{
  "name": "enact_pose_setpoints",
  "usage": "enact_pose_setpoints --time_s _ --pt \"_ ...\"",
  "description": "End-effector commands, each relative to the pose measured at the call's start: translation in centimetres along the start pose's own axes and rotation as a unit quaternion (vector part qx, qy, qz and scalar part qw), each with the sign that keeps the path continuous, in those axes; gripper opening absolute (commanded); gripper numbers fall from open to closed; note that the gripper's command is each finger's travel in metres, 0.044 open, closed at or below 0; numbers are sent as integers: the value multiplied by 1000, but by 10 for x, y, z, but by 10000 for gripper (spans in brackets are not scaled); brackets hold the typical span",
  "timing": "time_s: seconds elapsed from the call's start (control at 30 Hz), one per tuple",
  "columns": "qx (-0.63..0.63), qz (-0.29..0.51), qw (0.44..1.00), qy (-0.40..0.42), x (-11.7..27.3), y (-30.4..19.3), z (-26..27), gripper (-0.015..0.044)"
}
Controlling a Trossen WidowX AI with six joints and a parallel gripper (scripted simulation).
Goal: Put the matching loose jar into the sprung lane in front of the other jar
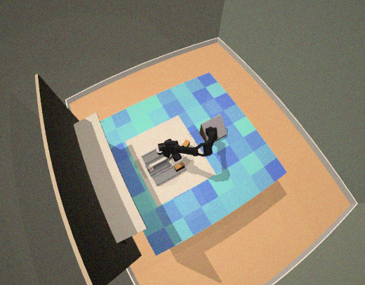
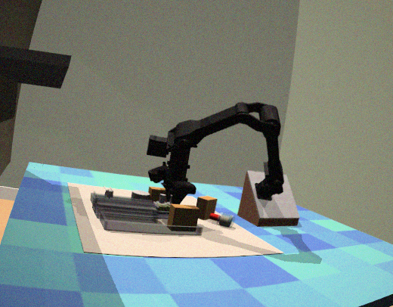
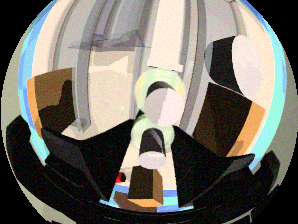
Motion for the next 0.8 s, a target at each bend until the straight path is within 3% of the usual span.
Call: enact_pose_setpoints --time_s 0.0,0.77 --pt "5 -8 1000 3 -1 3 1 0" --pt "5 -8 1000 3 -1 -1 1 0"
Point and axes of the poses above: the point midway between the two fingers, 35 mm back from their tips, its own x axis back along the fingers, its own z axis across the jaws, y = z × x, the point moved 5 cm from there along x, back along the fingers, and after that the axes turned 8 degrees about x, right-handed, at the moved point
